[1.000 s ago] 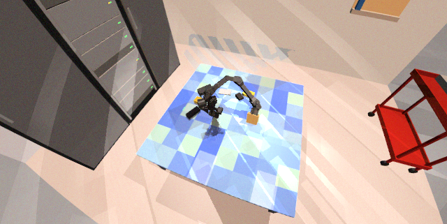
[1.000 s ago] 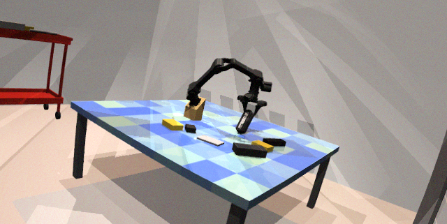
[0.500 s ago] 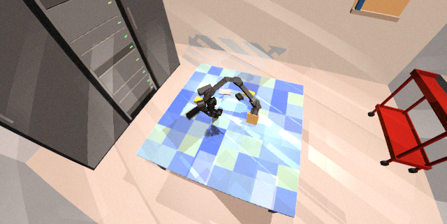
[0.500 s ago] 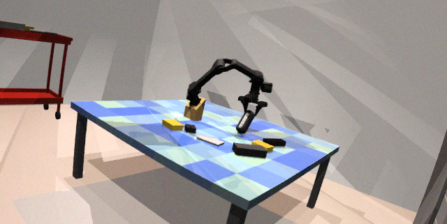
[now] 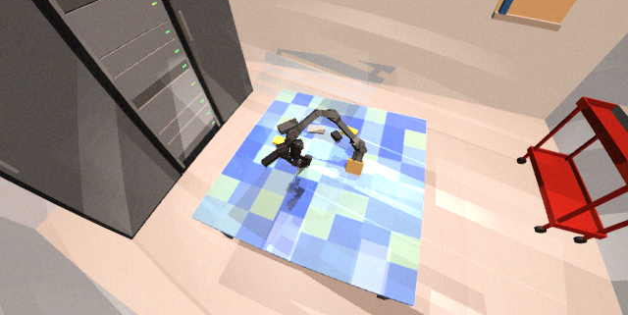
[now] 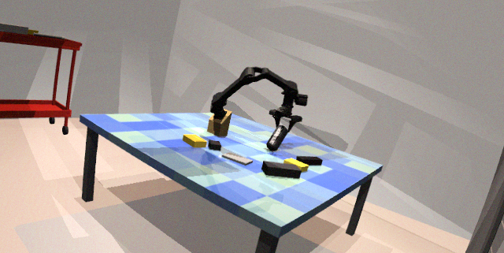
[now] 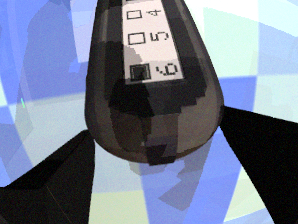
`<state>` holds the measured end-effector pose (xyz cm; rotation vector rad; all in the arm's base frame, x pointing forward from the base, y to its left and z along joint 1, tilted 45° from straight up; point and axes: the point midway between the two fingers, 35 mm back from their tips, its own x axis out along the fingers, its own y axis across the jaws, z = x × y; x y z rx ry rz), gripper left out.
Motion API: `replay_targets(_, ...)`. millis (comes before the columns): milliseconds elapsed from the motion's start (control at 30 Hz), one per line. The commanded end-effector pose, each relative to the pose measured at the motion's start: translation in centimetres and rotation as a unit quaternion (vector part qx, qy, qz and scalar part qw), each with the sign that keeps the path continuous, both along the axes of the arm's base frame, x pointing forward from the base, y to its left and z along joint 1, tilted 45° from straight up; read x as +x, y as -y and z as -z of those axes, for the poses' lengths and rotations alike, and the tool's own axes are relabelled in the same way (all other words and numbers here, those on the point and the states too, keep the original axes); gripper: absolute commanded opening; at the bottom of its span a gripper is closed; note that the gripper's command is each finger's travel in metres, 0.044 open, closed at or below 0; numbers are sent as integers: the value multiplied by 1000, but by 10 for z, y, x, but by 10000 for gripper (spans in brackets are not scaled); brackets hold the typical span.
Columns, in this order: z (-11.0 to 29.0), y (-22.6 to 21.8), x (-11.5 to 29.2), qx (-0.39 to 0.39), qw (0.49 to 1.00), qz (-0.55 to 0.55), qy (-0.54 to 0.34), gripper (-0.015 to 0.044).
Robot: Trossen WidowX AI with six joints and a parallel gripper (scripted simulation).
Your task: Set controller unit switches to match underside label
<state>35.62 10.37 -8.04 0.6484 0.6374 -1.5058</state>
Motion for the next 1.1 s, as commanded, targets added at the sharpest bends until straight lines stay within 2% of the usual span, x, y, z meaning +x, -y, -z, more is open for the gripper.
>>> replay_targets(0, 9, 8, -1, -6, 1000, 10, -7, 338)
replay_targets(1067, 35, 7, -2, -6, 1000, 10, -7, 338)
